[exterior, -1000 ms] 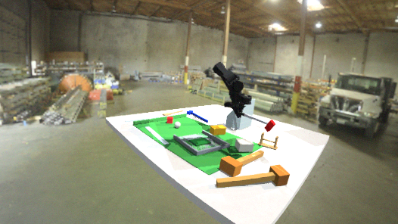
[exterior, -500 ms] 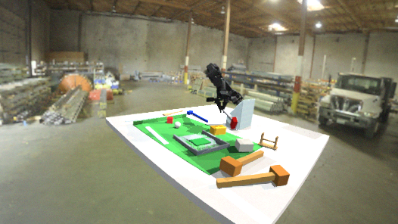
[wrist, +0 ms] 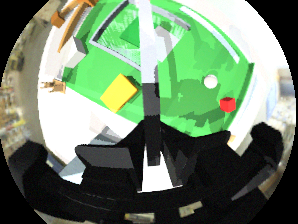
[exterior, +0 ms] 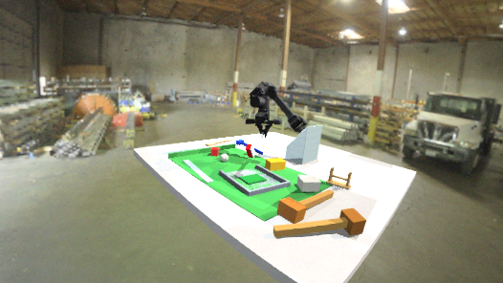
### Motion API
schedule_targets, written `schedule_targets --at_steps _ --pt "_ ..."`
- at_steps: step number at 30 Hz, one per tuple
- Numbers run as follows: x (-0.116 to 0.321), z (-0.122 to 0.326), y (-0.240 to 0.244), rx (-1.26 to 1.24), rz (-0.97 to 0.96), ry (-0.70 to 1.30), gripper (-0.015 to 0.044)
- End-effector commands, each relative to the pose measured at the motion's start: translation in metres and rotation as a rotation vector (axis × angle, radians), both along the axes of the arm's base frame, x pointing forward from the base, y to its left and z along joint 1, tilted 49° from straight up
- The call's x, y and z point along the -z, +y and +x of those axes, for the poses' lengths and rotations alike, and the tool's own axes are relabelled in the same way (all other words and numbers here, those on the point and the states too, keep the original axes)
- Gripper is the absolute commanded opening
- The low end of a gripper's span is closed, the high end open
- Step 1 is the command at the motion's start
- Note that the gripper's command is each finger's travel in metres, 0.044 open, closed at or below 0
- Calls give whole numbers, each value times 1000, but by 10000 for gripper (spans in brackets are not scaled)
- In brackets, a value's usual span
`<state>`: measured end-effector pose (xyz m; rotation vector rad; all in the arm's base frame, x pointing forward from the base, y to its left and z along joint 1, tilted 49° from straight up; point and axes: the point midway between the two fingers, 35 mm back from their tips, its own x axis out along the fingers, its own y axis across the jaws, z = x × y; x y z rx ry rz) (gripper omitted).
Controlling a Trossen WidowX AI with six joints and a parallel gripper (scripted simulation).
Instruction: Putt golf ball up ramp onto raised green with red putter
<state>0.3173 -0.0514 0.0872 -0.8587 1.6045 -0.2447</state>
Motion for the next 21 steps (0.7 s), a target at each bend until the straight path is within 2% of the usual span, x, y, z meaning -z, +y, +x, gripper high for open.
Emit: schedule_targets --at_steps 1,17,21 --pt "-28 -11 -22 108 -28 -98 0" --pt "-106 -75 -89 478 -146 -397 0" --pt "-112 -82 -94 512 -159 -425 0"
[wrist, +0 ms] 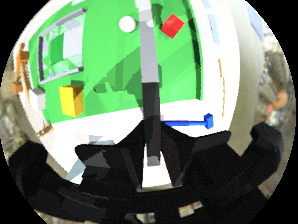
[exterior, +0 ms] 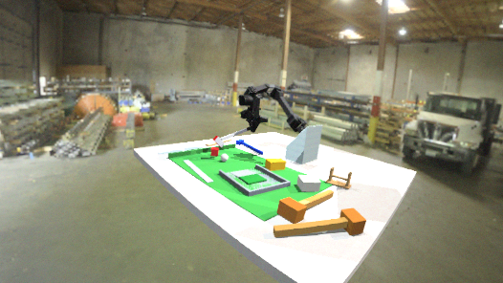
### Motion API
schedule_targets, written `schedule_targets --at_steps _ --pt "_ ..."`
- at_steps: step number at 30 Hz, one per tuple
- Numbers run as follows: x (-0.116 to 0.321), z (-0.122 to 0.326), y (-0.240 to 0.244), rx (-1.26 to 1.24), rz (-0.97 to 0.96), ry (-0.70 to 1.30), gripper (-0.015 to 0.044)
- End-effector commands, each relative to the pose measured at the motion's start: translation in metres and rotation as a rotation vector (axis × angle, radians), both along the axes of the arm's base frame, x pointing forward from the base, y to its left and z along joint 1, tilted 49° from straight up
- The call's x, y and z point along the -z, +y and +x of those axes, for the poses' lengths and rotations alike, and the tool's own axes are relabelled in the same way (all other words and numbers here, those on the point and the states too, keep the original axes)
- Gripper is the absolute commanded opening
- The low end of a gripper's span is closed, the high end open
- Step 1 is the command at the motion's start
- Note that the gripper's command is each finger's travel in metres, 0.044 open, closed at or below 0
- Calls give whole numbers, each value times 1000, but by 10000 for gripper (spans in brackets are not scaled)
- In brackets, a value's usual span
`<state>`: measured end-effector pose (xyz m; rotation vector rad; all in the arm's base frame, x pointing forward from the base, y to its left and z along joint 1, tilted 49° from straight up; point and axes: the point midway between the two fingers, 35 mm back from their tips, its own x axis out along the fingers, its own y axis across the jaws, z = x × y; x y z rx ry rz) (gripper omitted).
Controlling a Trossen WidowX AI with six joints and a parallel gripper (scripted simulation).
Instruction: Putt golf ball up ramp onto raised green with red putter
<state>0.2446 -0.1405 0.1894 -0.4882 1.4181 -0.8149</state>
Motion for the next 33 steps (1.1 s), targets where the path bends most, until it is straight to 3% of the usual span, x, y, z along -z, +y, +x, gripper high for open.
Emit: schedule_targets --at_steps 1,33 --pt "-10 -10 -5 41 -19 -44 0" --pt "28 -13 -49 42 -21 -45 0"
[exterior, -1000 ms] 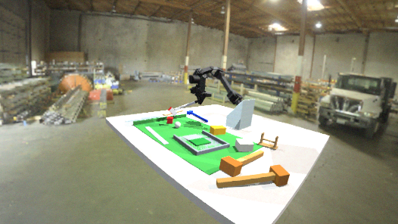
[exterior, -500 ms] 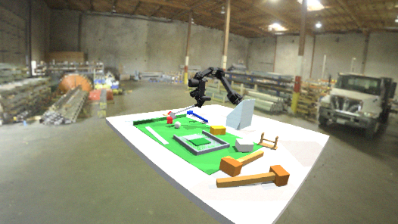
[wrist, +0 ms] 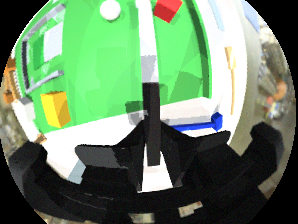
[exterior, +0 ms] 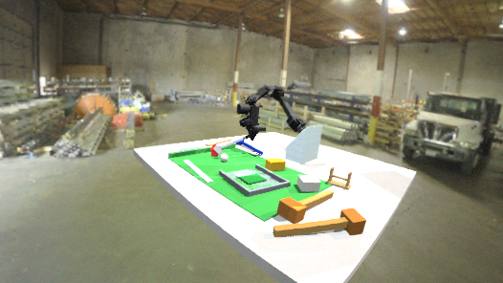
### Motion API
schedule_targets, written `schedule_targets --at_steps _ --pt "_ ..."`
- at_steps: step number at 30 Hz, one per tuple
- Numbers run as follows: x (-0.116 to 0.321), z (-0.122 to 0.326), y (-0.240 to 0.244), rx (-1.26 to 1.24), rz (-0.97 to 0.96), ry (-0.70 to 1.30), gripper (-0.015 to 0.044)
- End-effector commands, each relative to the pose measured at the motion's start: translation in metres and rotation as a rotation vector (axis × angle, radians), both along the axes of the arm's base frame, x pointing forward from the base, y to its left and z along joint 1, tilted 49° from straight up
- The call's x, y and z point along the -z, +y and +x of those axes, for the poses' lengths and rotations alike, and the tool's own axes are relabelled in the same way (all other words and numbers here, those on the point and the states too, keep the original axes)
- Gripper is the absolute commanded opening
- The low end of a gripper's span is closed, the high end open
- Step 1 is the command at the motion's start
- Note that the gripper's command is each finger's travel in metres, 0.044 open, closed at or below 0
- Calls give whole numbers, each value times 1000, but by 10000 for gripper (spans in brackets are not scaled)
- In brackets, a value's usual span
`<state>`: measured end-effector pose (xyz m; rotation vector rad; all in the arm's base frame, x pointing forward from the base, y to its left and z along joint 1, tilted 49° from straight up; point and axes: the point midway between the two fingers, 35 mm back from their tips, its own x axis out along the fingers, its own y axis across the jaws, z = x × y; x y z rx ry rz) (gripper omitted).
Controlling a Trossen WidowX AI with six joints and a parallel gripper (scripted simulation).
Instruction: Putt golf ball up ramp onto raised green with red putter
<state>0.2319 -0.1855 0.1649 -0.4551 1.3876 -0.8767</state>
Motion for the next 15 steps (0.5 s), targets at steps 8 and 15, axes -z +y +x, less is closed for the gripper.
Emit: schedule_targets --at_steps 8,15 --pt "10 -1 -12 -6 1 -4 0" --pt "8 -2 -10 1 -2 -3 0"
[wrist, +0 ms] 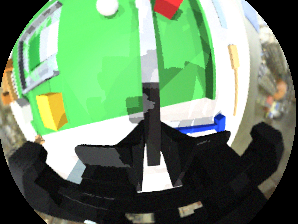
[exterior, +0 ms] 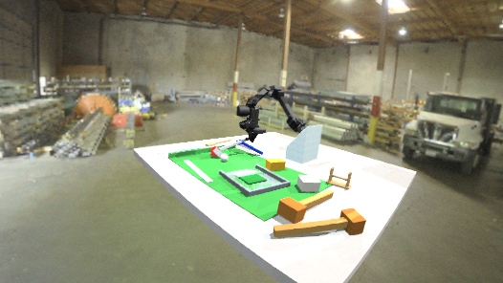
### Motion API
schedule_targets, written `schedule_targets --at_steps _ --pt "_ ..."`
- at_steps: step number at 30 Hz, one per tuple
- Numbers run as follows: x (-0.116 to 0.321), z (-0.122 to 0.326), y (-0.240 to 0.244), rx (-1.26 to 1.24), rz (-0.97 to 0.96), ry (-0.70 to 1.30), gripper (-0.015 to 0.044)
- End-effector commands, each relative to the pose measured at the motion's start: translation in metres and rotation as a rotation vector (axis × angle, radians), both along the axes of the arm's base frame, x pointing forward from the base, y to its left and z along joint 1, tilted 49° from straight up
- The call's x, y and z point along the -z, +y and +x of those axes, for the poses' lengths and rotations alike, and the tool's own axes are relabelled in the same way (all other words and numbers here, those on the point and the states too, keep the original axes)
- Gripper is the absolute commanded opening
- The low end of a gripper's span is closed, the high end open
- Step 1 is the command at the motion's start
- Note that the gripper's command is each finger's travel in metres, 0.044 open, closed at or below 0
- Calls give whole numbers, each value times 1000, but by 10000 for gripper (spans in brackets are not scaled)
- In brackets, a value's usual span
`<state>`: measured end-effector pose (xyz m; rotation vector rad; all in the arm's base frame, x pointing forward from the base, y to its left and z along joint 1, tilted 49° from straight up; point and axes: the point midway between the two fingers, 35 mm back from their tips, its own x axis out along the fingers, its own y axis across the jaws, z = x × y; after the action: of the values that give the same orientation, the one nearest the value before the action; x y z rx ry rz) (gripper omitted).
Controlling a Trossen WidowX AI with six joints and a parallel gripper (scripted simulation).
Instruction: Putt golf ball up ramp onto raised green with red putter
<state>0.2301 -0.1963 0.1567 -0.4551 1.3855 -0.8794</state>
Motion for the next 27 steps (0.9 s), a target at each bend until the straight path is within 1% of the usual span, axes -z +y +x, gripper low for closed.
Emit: schedule_targets --at_steps 1,10,17,19,24,27 --pt "0 0 0 0 0 -1 0" --pt "-5 -2 -8 -7 3 -2 0" --pt "-1 0 -5 -5 6 6 0" --pt "14 8 6 -5 12 4 0" --pt "69 26 52 -6 14 0 0" --pt "83 28 66 -8 8 -1 0"
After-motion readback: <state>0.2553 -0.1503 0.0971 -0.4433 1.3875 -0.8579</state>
